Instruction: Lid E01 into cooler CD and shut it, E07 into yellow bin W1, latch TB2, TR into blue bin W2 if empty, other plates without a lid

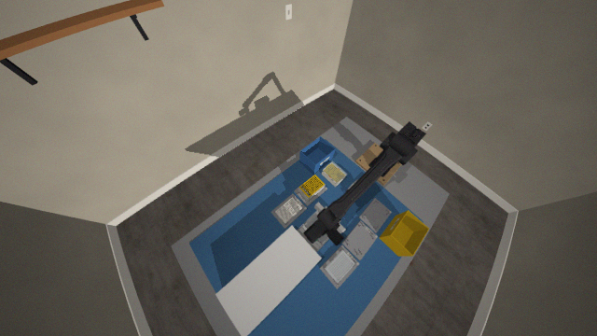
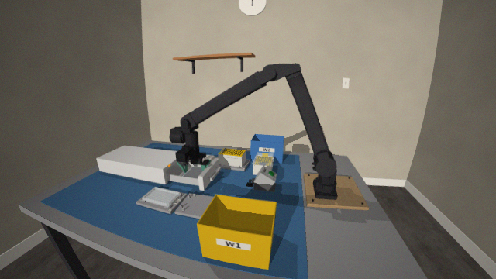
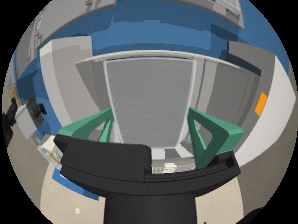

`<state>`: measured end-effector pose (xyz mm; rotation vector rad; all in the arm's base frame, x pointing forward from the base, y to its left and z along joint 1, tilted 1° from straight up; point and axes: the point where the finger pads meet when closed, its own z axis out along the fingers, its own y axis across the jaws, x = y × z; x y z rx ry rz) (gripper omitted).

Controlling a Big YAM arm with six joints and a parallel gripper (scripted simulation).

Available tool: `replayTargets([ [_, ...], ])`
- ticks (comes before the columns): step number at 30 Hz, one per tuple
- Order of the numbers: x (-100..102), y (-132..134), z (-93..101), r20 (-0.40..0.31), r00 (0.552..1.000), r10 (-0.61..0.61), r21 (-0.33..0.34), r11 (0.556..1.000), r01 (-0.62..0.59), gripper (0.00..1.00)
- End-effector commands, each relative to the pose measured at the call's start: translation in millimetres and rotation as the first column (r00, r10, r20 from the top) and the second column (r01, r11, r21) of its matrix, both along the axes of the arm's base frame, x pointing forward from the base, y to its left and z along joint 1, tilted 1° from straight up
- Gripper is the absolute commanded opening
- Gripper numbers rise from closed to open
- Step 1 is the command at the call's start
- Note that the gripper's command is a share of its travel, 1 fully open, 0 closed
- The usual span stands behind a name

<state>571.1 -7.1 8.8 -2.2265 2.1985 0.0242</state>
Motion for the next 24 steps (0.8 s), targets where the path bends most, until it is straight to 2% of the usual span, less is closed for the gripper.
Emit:
replayTargets([
  [1,1.0,-5.3,3.9,0.009,1.0,0.002,-0.001,1.0,-0.002,1.0],
  [16,1.0,-5.3,3.9,0.009,1.0,0.002,-0.001,1.0,-0.002,1.0],
  [19,8.4,-5.8,30.5,0.044,0.999,0.002,-0.002,1.0,-0.002,1.0],
  [22,21.0,-6.2,45.8,0.075,0.997,0.003,-0.003,1.0,-0.003,1.0],
  [24,22.6,-6.3,44.9,0.073,0.997,0.003,-0.003,1.0,-0.003,1.0],
])
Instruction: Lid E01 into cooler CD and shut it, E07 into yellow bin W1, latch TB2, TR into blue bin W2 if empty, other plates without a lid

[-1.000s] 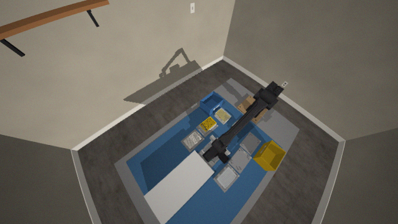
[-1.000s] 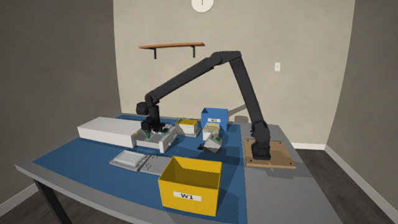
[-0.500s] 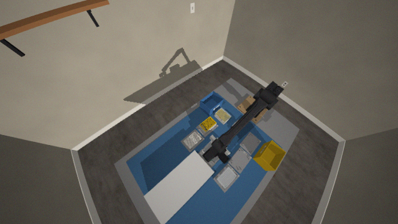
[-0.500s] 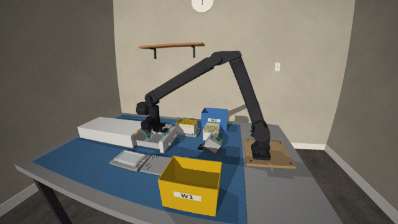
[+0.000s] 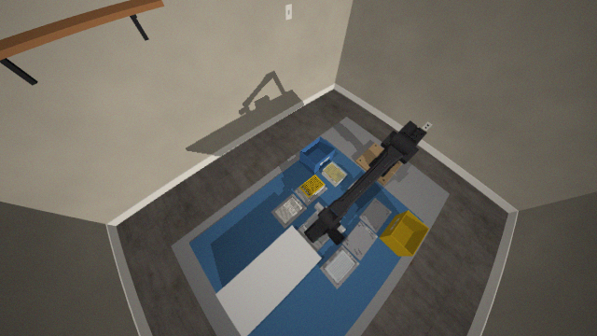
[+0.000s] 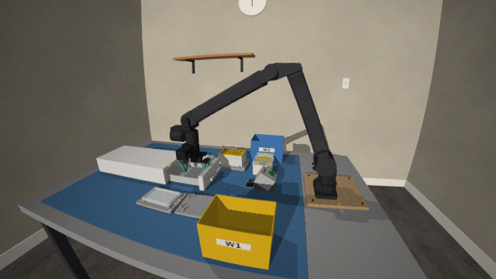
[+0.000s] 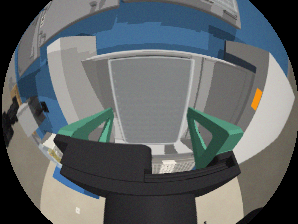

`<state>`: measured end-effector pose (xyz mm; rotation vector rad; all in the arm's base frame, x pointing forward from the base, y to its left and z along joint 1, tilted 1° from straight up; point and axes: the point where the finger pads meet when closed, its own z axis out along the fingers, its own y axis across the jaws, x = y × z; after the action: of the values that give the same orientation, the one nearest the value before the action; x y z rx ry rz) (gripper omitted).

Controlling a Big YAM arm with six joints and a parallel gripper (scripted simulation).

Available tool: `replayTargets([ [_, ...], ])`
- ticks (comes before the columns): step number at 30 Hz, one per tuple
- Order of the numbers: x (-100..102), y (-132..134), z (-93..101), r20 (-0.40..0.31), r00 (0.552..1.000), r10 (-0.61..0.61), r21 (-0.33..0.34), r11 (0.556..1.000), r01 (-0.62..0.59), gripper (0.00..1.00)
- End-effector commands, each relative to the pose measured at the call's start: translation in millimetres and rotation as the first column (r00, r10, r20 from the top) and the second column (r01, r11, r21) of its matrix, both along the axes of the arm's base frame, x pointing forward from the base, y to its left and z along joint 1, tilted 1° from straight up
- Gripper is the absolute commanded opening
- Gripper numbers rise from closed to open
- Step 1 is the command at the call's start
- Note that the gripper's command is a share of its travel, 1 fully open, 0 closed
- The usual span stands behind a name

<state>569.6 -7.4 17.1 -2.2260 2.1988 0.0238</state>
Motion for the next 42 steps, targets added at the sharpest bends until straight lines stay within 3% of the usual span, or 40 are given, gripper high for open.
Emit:
replayTargets([
  [1,24.1,-6.1,36.5,0.073,0.997,0.003,-0.003,1.0,-0.003,1.0],
  [2,12.6,-5.6,9.7,0.016,1.0,0.004,-0.001,1.0,-0.004,1.0],
  [4,12.0,-5.8,18.4,0.025,1.0,0.004,-0.001,1.0,-0.004,1.0],
  [7,24.2,-6.4,49.1,0.081,0.997,0.004,-0.003,1.0,-0.004,1.0],
  [12,22.6,-6.1,45.0,0.062,0.998,0.005,-0.002,1.0,-0.005,1.0],
  [14,12.5,-5.8,42.3,0.043,0.999,0.005,-0.002,1.0,-0.005,1.0],
  [23,23.2,-6.9,68.6,0.082,0.997,0.004,-0.003,1.0,-0.004,1.0],
  [27,15.5,-6.2,57.9,0.048,0.999,0.005,-0.002,1.0,-0.005,1.0],
  [33,22.3,-7.0,81.0,0.08,0.997,0.004,-0.003,1.0,-0.004,1.0],
  [35,22.3,-7.0,81.0,0.08,0.997,0.004,-0.003,1.0,-0.004,1.0],
  [36,17.2,-6.4,55.1,0.03,1.0,0.005,-0.001,1.0,-0.005,1.0],
  [38,7.8,-6.2,54.8,0.015,1.0,0.005,-0.001,1.0,-0.005,1.0],
  [41,21.8,-7.0,89.2,0.08,0.997,0.004,-0.003,1.0,-0.004,1.0],
  [42,21.8,-7.2,92.0,0.083,0.997,0.004,-0.003,1.0,-0.004,1.0],
])
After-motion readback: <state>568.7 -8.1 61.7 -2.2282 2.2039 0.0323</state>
